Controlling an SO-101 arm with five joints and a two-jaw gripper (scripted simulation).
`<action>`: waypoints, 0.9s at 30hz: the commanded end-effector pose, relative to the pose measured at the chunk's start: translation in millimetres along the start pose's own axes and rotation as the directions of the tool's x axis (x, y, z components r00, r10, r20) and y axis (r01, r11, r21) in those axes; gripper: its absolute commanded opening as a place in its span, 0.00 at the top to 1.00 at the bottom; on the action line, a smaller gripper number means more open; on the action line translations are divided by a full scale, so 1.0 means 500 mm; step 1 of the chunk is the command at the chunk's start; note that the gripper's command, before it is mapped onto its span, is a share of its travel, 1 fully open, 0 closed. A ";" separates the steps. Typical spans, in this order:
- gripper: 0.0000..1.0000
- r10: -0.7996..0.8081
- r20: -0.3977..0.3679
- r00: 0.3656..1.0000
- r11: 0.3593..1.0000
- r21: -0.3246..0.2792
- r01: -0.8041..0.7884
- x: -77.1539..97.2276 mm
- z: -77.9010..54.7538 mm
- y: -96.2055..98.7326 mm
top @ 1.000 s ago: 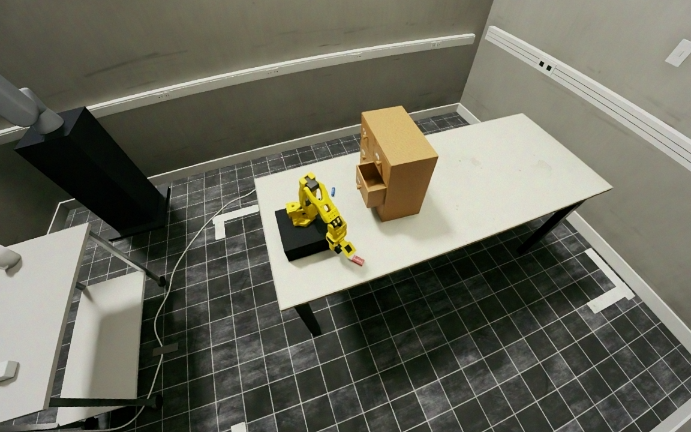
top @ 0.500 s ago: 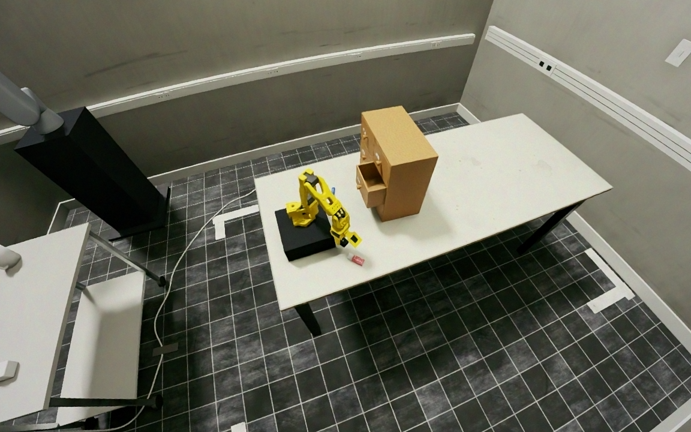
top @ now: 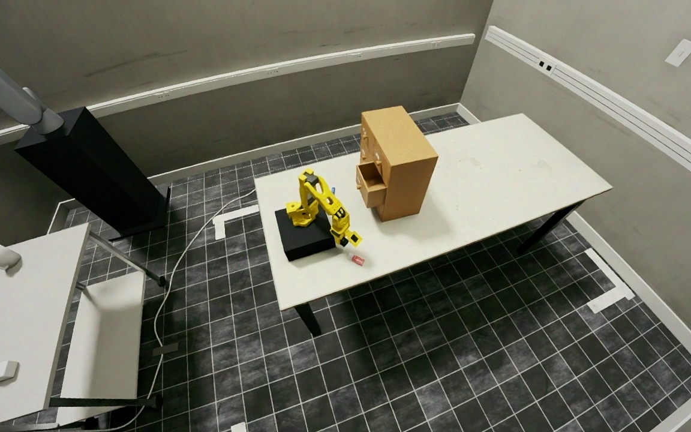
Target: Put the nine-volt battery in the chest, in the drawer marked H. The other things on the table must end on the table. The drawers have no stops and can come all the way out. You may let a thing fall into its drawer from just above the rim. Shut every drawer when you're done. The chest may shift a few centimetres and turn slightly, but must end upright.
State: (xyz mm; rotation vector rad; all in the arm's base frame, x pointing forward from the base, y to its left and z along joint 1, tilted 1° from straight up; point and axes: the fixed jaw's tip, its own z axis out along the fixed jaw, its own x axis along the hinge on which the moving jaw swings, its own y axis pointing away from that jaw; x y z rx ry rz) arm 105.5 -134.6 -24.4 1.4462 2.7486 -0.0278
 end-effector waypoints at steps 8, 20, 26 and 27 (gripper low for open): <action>1.00 -0.143 0.001 0.990 0.990 -0.006 0.143 0.009 -0.001 0.050; 1.00 -0.391 -0.010 0.920 0.920 -0.016 0.391 0.048 0.000 0.129; 1.00 -0.528 -0.016 0.849 0.849 -0.021 0.528 0.080 0.001 0.170; 1.00 -0.550 -0.016 0.835 0.835 -0.022 0.550 0.086 0.001 0.176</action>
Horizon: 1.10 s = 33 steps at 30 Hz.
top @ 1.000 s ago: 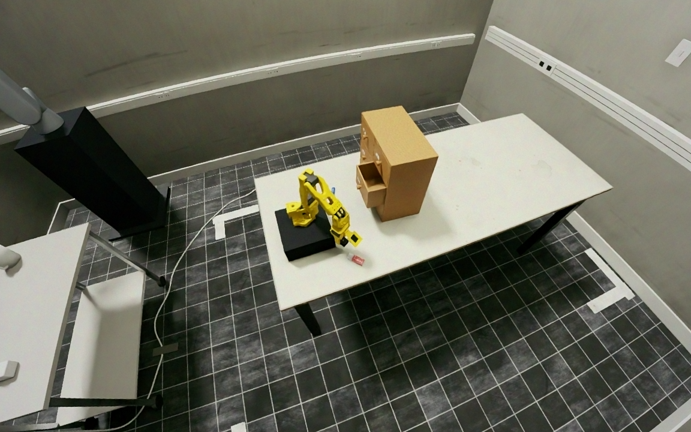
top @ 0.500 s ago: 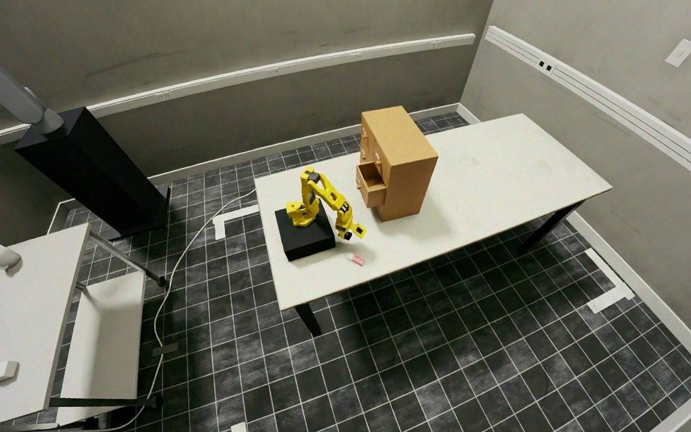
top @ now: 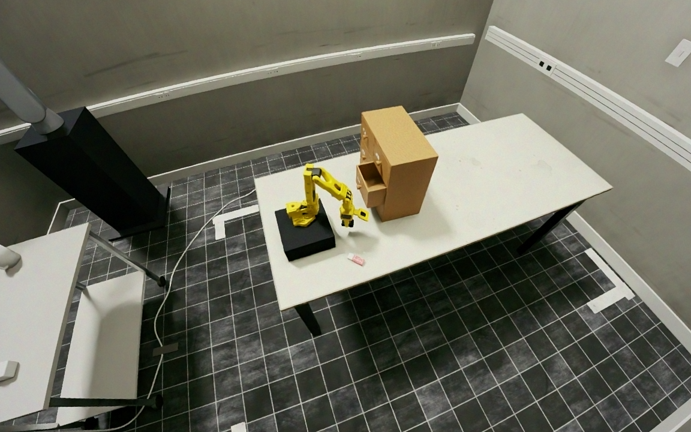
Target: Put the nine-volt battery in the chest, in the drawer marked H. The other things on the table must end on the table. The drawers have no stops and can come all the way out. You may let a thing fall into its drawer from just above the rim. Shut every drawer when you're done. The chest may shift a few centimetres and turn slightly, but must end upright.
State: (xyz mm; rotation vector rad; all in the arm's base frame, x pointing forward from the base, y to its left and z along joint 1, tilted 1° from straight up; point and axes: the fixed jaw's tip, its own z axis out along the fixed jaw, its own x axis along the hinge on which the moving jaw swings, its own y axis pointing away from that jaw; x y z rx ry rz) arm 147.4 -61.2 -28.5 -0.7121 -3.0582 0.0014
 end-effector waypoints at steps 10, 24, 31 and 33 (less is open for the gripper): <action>1.00 -0.274 0.008 0.962 0.962 -0.001 0.274 0.023 -0.002 0.090; 1.00 -0.457 -0.002 0.889 0.889 0.000 0.457 0.058 0.000 0.143; 1.00 -0.457 -0.002 0.889 0.889 0.000 0.457 0.058 0.000 0.143; 1.00 -0.457 -0.002 0.889 0.889 0.000 0.457 0.058 0.000 0.143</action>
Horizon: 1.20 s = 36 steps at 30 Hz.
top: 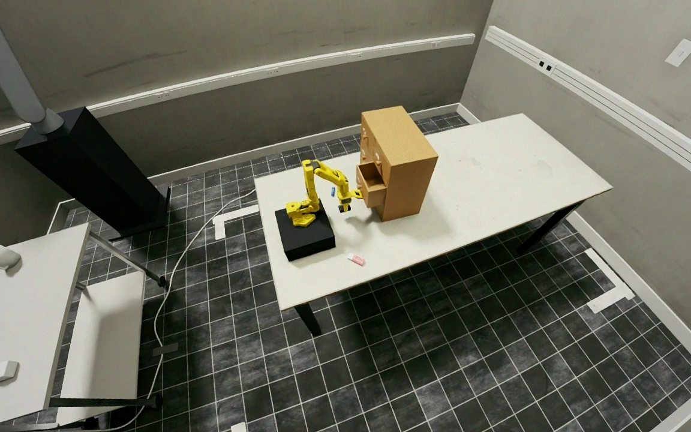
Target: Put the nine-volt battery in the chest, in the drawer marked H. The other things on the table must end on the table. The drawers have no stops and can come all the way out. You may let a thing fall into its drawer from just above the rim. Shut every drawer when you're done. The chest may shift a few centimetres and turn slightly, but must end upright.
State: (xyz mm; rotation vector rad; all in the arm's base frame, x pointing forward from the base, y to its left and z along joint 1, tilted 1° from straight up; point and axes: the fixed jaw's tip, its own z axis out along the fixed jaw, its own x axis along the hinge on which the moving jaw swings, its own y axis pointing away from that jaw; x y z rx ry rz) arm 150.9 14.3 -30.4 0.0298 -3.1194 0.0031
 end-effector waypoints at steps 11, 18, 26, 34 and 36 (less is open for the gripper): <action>1.00 0.002 0.034 0.999 1.000 -0.002 -0.002 -0.005 -0.010 0.003; 1.00 0.000 0.144 0.990 1.000 -0.006 0.000 -0.008 -0.052 0.003; 1.00 0.000 0.253 0.968 1.000 -0.009 0.003 -0.005 -0.086 0.003; 1.00 -0.001 0.318 0.948 1.000 -0.011 0.004 -0.002 -0.103 0.003; 1.00 -0.001 0.318 0.948 1.000 -0.011 0.004 -0.002 -0.103 0.003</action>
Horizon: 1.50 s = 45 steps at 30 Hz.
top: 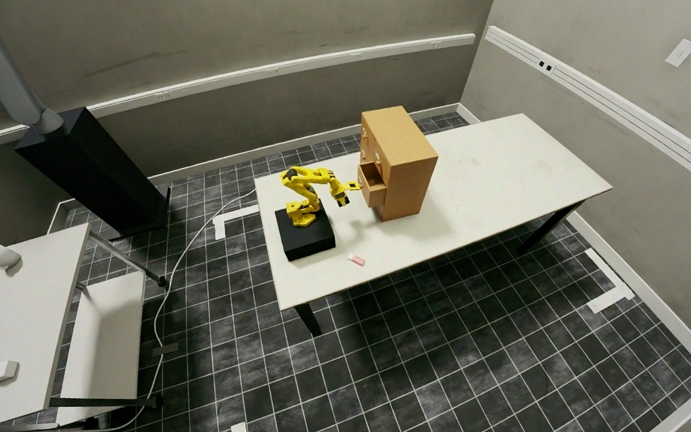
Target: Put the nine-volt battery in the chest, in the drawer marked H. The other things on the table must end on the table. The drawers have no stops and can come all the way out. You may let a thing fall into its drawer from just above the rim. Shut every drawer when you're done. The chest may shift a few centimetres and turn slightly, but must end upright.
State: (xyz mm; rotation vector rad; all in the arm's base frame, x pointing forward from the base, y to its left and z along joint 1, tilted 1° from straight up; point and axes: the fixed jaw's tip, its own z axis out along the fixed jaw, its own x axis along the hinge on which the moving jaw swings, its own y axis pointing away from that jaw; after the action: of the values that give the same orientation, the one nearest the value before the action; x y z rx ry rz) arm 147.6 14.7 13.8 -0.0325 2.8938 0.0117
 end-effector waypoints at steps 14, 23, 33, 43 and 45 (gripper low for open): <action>1.00 -0.001 0.166 0.986 1.000 -0.008 0.002 -0.029 -0.050 0.003; 1.00 -0.003 0.332 0.943 1.000 -0.013 0.008 -0.038 -0.102 0.004; 1.00 -0.004 0.351 0.936 1.000 -0.013 0.009 -0.039 -0.108 0.004; 1.00 -0.004 0.375 0.927 1.000 -0.014 0.010 -0.042 -0.116 0.004; 1.00 -0.005 0.421 0.907 1.000 -0.014 0.012 -0.048 -0.132 0.005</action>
State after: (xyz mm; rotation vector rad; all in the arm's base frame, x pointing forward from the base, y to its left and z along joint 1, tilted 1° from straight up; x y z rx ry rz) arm 154.6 15.6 74.2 -0.0323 2.5180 0.0299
